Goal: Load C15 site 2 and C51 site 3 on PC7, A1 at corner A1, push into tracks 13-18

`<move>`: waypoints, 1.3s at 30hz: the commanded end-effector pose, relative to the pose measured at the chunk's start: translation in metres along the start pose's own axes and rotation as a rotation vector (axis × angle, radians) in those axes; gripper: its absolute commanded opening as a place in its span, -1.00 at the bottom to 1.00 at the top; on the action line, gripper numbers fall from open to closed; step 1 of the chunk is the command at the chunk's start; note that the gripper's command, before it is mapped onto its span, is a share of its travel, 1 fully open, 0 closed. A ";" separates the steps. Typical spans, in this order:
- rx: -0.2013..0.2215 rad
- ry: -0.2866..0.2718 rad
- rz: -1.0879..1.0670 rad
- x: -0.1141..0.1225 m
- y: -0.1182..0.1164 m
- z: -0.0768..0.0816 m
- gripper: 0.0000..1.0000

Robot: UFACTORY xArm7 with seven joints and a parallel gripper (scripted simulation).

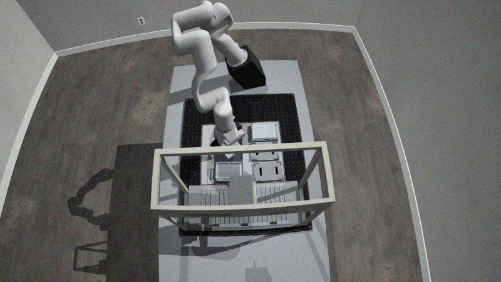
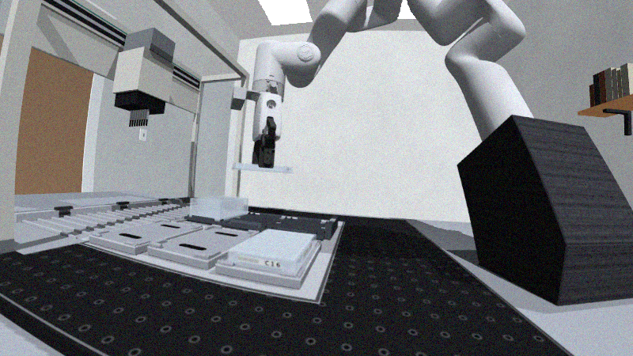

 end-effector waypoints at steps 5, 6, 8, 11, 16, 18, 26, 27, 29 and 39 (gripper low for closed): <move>-0.004 0.005 0.263 -0.002 0.001 0.002 -1.00; -0.004 0.006 0.296 -0.002 0.001 0.002 -1.00; -0.004 0.006 0.363 -0.002 0.001 0.002 -1.00; -0.004 0.006 0.463 -0.002 0.001 0.002 -1.00; -0.004 0.006 0.563 -0.002 0.001 0.002 -1.00; -0.003 0.006 0.630 -0.002 0.001 0.002 -1.00; -0.002 0.007 0.896 -0.002 0.001 0.002 -1.00; -0.002 0.007 0.914 -0.002 0.001 0.002 -1.00; -0.002 0.007 0.914 -0.002 0.001 0.002 -1.00; -0.002 0.007 0.913 -0.002 0.001 0.002 -1.00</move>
Point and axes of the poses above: the point where the finger pads meet when closed, its own z axis back along the fingers, its own y axis across the jaws, x = y × z, the point moved 4 cm from there along z, back along the fingers, and after that the axes turned 6 degrees about z, right-handed, at the moved point
